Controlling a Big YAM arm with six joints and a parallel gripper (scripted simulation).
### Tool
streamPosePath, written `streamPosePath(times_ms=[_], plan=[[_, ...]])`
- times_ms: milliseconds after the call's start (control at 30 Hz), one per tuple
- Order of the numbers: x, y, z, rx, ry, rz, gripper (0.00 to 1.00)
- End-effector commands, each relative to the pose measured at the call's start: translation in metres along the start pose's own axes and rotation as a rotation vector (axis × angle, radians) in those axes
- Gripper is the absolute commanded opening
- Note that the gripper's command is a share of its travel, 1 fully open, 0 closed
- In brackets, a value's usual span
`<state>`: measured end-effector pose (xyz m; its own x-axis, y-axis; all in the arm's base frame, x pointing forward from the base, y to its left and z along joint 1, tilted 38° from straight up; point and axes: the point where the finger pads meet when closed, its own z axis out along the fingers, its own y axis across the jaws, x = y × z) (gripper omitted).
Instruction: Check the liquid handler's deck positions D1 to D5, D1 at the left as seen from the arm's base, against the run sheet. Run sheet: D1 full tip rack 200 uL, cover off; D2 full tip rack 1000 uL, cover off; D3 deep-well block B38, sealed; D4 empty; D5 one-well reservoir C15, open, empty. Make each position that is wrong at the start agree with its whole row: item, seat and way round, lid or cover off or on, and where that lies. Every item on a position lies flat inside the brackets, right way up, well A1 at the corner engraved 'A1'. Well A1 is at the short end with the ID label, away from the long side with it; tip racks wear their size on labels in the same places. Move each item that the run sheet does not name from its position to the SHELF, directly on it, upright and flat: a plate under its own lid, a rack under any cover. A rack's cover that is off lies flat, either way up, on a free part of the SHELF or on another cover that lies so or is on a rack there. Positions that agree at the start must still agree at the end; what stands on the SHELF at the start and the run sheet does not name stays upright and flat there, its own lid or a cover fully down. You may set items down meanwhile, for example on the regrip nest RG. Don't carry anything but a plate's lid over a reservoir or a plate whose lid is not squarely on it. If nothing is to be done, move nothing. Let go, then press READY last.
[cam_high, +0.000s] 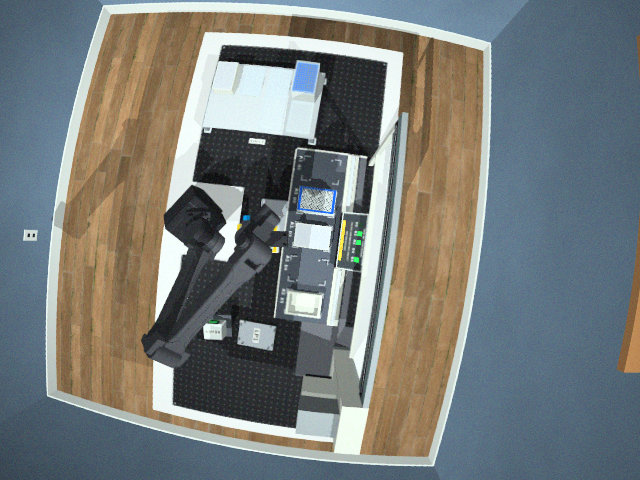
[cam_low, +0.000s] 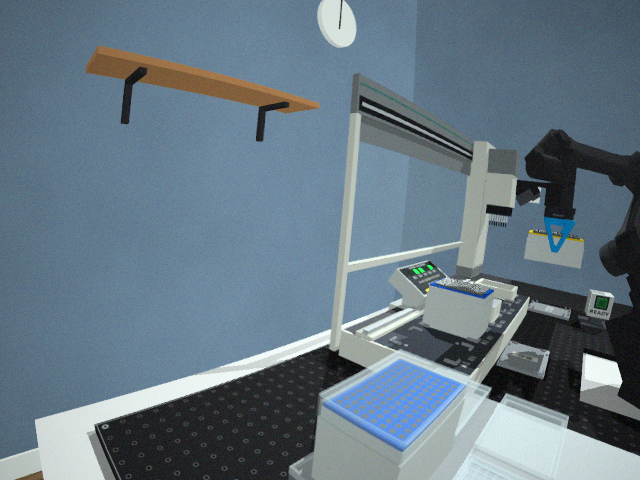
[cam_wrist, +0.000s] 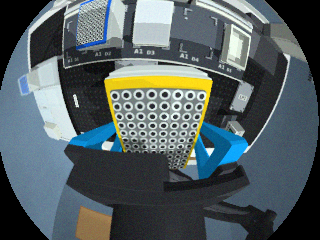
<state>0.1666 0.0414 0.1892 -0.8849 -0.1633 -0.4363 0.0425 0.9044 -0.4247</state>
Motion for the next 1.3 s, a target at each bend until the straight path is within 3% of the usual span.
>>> streamPosePath(times_ms=[0,67,667,800,1267], plan=[[-0.013,0.007,-0.012,-0.025,-0.033,0.049,0.0],[-0.02,0.02,-0.019,-0.043,-0.044,0.024,0.0],[-0.027,0.104,-0.019,-0.05,-0.038,0.018,0.0],[-0.029,0.1,-0.022,-0.062,-0.043,0.036,0.0],[-0.028,0.102,-0.019,-0.05,-0.037,0.022,0.0]])
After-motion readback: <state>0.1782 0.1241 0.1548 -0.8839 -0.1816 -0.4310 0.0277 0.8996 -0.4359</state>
